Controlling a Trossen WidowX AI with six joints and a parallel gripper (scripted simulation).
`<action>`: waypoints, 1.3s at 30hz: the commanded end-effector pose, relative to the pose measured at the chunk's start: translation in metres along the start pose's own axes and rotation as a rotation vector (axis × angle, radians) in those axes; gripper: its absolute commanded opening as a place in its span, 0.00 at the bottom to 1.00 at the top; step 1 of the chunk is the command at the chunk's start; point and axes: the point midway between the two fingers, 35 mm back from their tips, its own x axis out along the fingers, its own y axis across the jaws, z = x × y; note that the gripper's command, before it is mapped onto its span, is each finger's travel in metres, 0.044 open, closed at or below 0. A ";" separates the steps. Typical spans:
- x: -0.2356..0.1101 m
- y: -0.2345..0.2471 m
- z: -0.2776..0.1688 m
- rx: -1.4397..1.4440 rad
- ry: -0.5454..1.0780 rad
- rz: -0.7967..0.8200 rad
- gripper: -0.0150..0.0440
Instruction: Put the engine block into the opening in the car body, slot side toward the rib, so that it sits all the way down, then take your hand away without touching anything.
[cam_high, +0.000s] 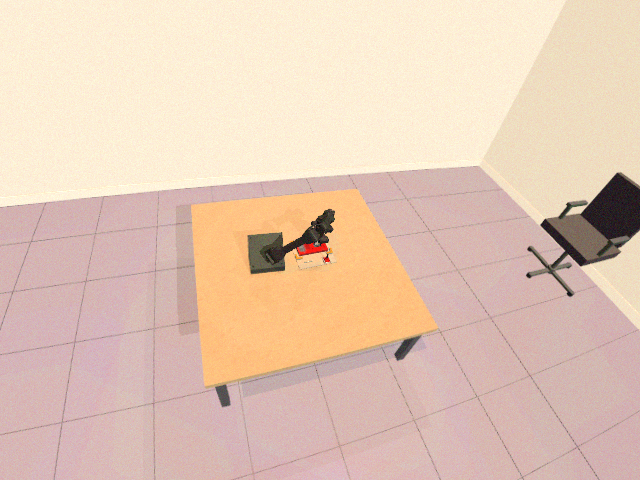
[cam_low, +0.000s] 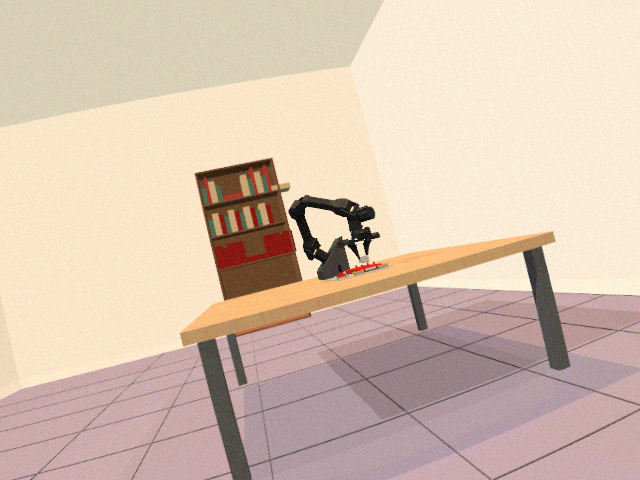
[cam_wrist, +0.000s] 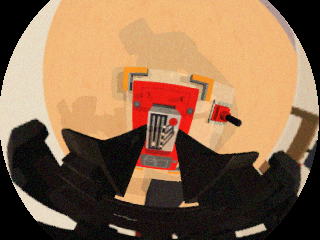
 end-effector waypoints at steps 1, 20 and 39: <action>0.001 0.001 0.000 -0.002 0.001 0.003 0.52; 0.004 0.001 -0.001 -0.008 0.001 0.002 0.52; 0.007 0.001 -0.001 -0.008 0.001 0.002 0.52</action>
